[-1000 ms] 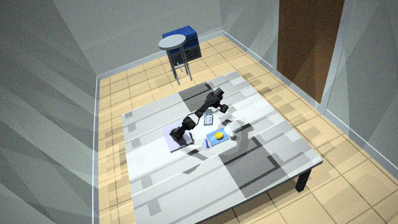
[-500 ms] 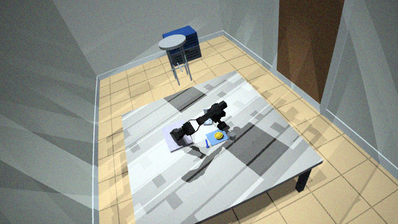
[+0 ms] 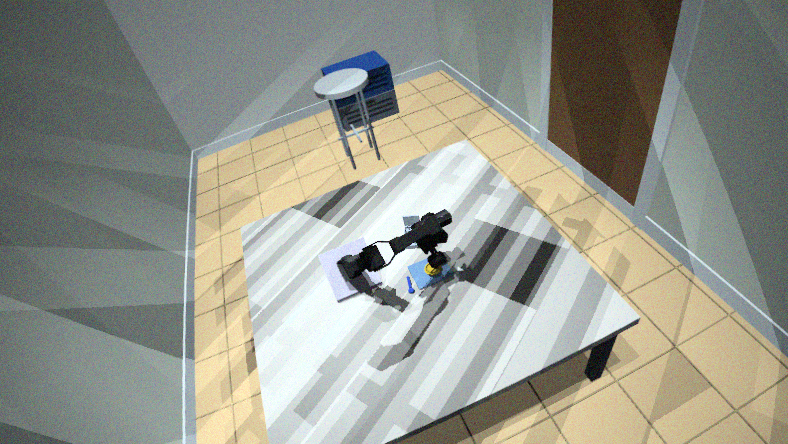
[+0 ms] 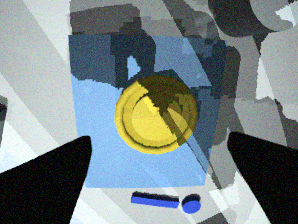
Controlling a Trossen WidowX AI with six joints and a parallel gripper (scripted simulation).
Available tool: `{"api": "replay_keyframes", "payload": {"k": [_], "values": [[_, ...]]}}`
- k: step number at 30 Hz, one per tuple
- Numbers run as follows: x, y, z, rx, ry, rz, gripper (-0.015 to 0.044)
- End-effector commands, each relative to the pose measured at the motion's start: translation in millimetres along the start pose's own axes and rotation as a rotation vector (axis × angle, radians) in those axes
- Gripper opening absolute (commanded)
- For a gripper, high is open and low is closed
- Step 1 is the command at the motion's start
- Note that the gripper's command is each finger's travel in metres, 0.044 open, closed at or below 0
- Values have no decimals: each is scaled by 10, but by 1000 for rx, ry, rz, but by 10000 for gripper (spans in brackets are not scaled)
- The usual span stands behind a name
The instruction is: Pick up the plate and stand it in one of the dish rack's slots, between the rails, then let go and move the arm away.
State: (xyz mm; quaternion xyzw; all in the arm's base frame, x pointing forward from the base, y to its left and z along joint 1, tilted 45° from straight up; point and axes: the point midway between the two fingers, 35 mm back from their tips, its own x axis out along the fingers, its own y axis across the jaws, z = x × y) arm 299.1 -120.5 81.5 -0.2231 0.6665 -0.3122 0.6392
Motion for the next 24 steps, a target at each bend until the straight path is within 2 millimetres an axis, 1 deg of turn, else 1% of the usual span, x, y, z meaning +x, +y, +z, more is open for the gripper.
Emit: {"api": "replay_keyframes", "payload": {"k": [1,24], "values": [[81,0,-13,-6,6,-4,400],[447,-13,-7,-6,6,-6,400]]}}
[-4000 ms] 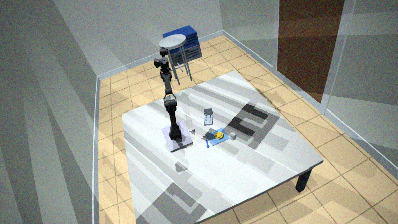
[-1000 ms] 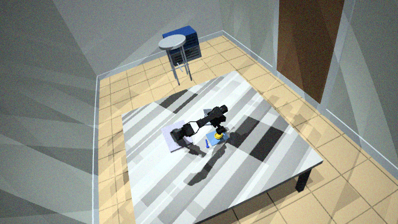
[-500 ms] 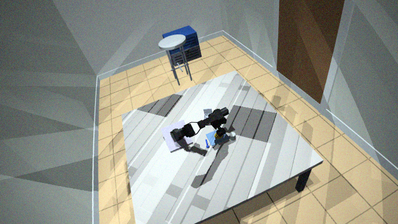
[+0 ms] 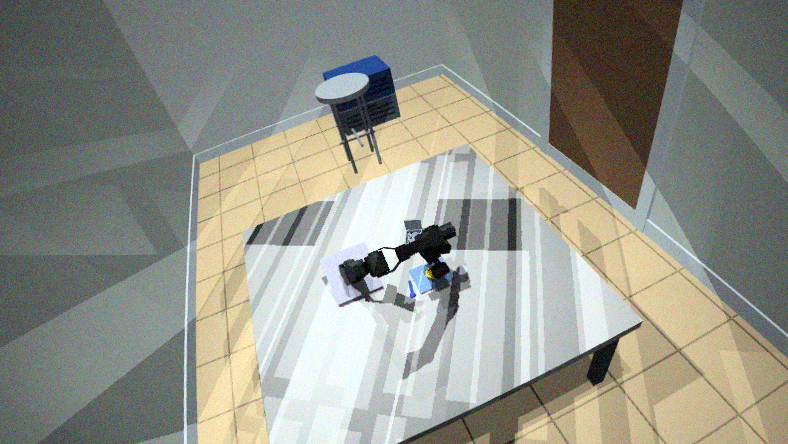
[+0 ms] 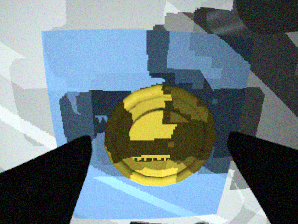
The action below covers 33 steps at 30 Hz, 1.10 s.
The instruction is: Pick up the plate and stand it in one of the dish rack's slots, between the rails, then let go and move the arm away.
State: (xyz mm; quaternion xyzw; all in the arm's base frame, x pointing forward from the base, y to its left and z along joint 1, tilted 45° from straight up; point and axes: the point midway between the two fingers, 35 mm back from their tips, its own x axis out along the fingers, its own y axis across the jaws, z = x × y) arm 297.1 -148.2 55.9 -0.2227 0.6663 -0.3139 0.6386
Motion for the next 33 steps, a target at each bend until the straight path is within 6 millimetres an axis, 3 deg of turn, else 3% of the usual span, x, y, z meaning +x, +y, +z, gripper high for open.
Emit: {"api": "replay_keyframes", "payload": {"k": [1,16,27,33], "values": [[86,4,-22,-8,4,-4,400],[170,-1,-31,-8,4,-6,378],[170,-1,-31,-8,4,-6,304],[7,18,21,-9,2,2,147]]}}
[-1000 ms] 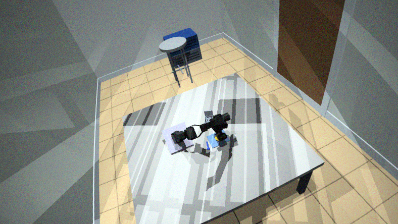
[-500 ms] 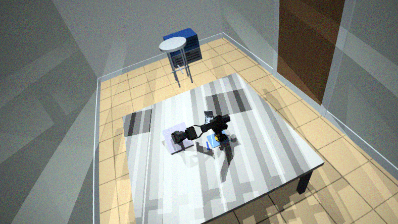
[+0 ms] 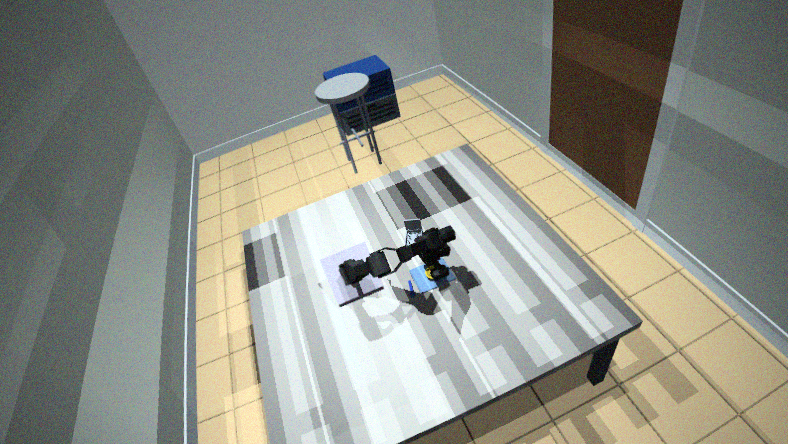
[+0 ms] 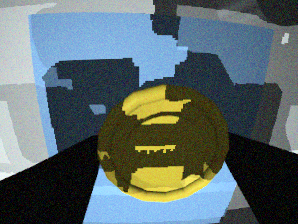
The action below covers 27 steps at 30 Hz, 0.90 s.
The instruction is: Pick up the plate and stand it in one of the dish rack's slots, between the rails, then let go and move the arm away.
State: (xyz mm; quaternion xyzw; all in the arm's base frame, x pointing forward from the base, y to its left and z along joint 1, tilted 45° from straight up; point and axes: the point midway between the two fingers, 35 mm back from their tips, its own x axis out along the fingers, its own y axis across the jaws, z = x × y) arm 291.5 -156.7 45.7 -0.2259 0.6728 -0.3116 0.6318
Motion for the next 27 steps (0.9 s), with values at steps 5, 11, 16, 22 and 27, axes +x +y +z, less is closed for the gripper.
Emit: {"api": "replay_keyframes", "payload": {"k": [5,11,16,22,27], "values": [[-375,31,116,5,-13,12,16],[-665,51,152,4,-13,17,0],[-905,61,162,4,-12,19,0],[-1159,69,173,4,-11,17,0],[-1364,73,170,4,-10,14,0]]}}
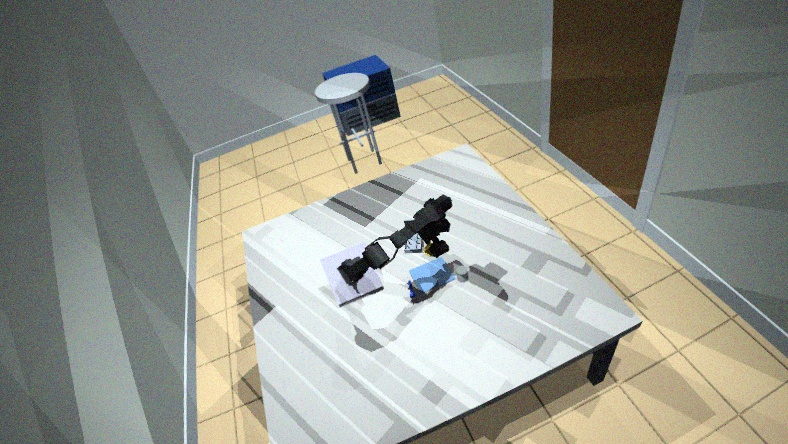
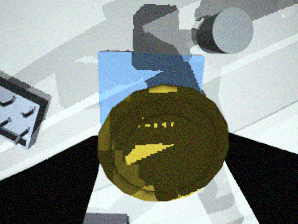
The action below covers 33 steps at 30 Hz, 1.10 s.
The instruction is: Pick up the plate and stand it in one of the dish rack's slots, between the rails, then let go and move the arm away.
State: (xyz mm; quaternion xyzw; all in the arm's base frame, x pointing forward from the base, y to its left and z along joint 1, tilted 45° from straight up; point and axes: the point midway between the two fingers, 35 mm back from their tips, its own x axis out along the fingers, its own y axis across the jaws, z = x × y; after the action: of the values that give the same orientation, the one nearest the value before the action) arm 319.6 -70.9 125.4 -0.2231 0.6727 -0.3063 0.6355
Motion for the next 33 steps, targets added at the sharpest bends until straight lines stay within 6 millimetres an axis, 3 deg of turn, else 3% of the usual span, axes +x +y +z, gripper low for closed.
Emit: {"api": "replay_keyframes", "payload": {"k": [1,8,13,19,27,33], "values": [[-210,9,13,6,-4,0,0],[-473,12,-2,6,-3,-7,0],[-498,26,-9,11,-3,-8,0],[-515,528,-164,178,-4,5,0],[-496,1182,-538,437,-1,2,0],[-485,1283,-620,484,-2,-2,0]]}}
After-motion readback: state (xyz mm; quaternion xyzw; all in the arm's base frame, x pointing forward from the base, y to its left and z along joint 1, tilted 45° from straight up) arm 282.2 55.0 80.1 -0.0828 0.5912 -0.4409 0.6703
